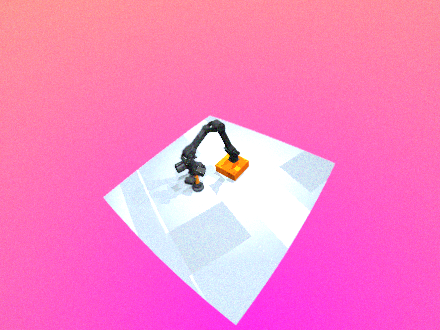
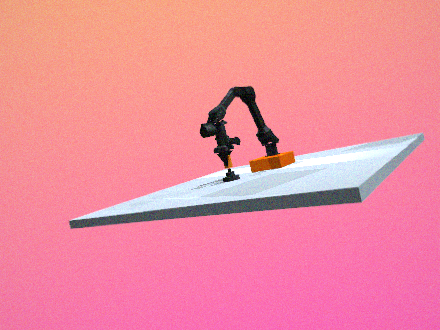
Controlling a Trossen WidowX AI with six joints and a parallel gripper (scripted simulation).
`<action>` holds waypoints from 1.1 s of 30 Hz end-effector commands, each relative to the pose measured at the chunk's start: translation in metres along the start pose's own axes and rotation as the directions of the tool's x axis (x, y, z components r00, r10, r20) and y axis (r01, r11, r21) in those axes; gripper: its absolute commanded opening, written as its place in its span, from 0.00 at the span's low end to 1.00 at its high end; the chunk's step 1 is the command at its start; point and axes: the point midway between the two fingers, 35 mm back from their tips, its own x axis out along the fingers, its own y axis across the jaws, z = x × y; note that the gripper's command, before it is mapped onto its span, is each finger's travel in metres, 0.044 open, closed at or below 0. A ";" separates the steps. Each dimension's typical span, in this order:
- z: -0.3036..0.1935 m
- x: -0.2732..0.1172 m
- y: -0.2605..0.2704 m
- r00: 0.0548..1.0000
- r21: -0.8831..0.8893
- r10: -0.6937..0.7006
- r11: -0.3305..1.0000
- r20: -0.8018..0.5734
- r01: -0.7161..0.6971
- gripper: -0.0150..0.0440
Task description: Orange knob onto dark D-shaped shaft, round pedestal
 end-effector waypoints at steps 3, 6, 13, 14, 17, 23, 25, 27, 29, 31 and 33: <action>-0.002 0.001 -0.001 1.000 0.521 0.000 0.854 -0.005 0.003 0.25; -0.002 0.002 -0.001 1.000 0.687 0.000 0.727 -0.005 0.003 0.25; -0.002 0.005 0.001 1.000 0.948 0.000 0.319 -0.005 0.004 0.25; -0.002 0.005 0.001 1.000 0.968 0.000 0.252 -0.005 0.004 0.25; -0.001 0.006 0.002 1.000 0.999 0.000 0.046 -0.005 0.005 0.25; 0.000 0.004 0.003 1.000 0.936 0.000 -0.351 -0.004 0.004 0.25; 0.001 0.003 0.004 1.000 0.902 0.000 -0.431 -0.004 0.004 0.25; 0.002 0.002 0.004 1.000 0.888 0.000 -0.460 -0.004 0.004 0.25; 0.002 0.001 0.004 1.000 0.888 0.000 -0.460 -0.004 0.004 0.25; 0.003 0.000 0.004 1.000 0.888 0.000 -0.460 -0.004 0.004 0.25; 0.003 -0.001 0.004 1.000 0.888 0.000 -0.460 -0.004 0.004 0.25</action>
